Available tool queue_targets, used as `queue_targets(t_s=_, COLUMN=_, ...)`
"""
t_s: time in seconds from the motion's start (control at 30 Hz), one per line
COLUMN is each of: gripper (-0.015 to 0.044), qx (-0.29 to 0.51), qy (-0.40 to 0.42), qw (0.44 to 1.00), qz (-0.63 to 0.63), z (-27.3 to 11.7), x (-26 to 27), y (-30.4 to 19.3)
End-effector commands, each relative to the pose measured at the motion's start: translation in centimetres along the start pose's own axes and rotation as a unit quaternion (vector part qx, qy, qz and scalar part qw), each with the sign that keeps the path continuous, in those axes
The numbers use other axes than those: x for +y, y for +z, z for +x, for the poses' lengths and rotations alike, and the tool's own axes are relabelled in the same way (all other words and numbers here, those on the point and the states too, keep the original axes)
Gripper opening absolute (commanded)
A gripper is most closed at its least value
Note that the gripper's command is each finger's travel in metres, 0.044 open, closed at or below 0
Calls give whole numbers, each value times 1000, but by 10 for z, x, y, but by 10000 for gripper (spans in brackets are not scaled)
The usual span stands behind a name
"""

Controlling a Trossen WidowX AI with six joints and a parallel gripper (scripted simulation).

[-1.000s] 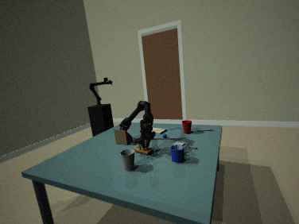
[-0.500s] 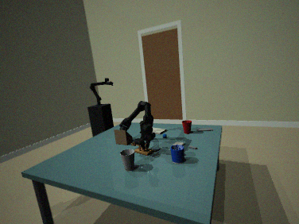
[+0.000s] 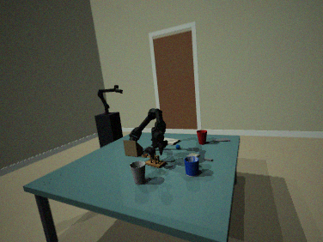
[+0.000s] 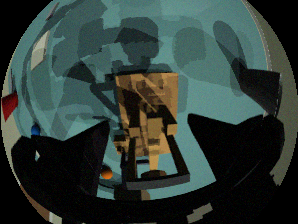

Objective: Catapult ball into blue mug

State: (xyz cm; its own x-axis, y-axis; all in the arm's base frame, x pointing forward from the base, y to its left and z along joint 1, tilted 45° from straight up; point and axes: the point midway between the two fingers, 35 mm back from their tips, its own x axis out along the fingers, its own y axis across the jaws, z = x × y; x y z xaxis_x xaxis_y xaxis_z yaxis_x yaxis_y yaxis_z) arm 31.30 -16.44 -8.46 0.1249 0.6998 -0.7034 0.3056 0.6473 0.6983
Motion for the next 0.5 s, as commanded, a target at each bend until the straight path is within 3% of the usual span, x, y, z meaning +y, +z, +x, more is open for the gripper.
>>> queue_targets(t_s=0.0, gripper=440, qx=-18, qy=-7, qw=1000, qz=-2, z=-64, x=-4, y=1)
queue_targets(t_s=0.3, gripper=440, qx=-21, qy=-6, qw=1000, qz=1, z=-63, x=-5, y=1)
queue_targets(t_s=0.47, gripper=440, qx=-29, qy=-10, qw=1000, qz=-1, z=-117, x=-5, y=0)
